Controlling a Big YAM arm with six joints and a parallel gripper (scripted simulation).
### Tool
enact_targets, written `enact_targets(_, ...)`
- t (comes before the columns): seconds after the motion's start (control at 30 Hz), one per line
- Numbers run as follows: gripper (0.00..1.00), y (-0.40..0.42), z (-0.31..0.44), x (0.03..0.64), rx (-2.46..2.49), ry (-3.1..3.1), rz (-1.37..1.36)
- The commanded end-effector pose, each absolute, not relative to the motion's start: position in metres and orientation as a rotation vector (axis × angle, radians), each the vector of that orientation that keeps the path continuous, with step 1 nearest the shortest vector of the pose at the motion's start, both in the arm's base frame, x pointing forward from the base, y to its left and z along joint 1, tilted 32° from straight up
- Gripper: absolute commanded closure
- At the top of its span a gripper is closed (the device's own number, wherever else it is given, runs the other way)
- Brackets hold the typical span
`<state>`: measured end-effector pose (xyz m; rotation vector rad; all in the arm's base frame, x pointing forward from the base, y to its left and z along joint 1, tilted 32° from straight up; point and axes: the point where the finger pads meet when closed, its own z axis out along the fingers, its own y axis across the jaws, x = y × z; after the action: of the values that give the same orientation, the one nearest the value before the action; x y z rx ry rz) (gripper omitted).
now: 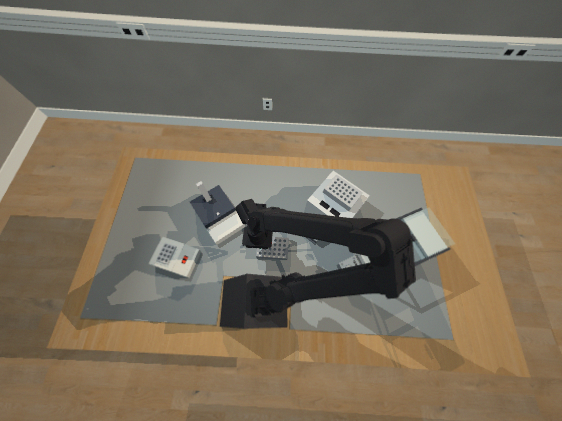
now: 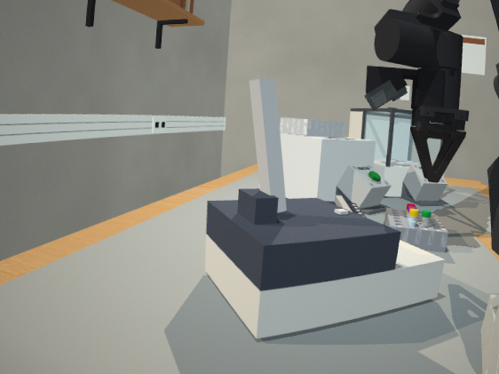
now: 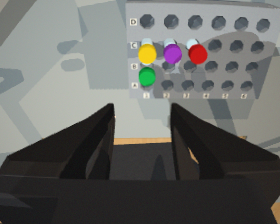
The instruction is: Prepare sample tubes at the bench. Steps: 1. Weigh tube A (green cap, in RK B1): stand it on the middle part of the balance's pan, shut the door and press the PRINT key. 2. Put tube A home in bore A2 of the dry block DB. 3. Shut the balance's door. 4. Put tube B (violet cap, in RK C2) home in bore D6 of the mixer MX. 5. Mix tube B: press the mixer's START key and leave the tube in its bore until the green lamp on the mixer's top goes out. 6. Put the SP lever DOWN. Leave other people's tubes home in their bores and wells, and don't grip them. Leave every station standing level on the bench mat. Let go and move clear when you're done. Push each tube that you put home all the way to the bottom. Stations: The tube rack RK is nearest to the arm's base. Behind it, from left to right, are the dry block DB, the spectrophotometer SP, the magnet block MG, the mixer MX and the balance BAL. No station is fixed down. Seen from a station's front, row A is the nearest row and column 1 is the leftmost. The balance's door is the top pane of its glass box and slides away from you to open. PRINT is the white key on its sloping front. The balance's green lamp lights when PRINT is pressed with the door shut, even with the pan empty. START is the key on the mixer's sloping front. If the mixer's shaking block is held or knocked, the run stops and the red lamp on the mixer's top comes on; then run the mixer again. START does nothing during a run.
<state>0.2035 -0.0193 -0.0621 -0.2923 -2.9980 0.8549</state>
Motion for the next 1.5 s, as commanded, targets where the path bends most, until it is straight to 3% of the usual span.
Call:
enact_targets(0.0, 0.64, -0.017, -0.060, 0.212, -0.297, -3.012, 0.851)
enact_targets(1.47, 0.64, -0.030, -0.074, 0.200, -0.290, -2.984, 0.860)
